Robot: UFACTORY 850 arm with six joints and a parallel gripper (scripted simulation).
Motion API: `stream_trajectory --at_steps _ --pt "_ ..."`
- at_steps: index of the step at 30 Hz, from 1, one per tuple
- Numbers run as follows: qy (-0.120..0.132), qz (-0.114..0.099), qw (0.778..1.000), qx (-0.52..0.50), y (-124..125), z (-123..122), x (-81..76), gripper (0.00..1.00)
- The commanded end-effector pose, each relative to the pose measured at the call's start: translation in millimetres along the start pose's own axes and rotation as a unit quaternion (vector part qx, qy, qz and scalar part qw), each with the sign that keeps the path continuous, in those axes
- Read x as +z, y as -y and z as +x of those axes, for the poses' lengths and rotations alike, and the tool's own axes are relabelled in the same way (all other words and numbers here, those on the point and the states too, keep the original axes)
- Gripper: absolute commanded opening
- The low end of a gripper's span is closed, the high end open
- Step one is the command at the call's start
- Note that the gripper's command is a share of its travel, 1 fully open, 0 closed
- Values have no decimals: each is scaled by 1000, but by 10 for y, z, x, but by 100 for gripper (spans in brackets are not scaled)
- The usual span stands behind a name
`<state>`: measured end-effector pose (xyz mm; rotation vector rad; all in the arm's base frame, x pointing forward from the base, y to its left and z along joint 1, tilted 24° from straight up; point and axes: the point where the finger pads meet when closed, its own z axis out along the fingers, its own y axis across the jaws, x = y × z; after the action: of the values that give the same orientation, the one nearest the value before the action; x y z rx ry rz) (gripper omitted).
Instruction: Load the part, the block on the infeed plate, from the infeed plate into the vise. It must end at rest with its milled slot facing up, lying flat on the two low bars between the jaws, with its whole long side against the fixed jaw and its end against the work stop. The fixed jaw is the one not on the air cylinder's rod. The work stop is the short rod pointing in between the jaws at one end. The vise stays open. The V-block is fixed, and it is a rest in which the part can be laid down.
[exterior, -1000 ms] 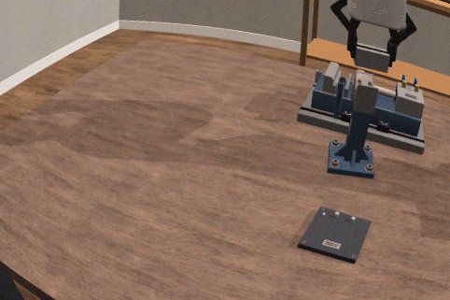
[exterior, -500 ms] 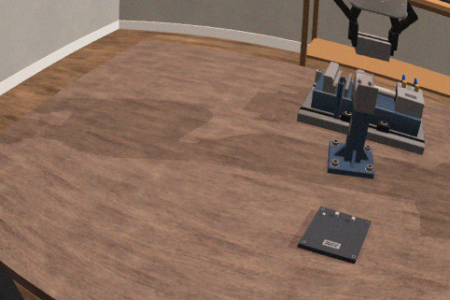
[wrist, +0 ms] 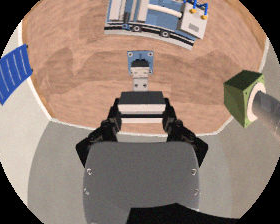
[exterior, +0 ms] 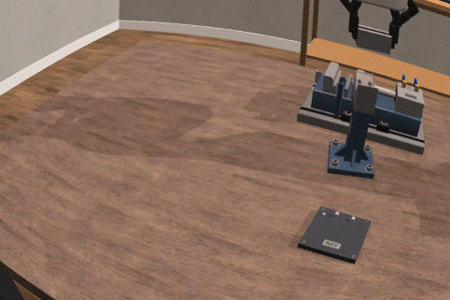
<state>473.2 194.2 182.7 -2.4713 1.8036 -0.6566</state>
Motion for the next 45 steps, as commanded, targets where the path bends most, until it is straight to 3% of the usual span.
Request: stream_trajectory --at_steps 1,24,36,45 --pt "0 1 1000 0 7 -1 -10 0" --pt "1 0 1000 31 26 70 -10 0" --pt "2 -2 993 118 76 272 -1 0" --pt "2 -5 970 242 136 573 9 0"
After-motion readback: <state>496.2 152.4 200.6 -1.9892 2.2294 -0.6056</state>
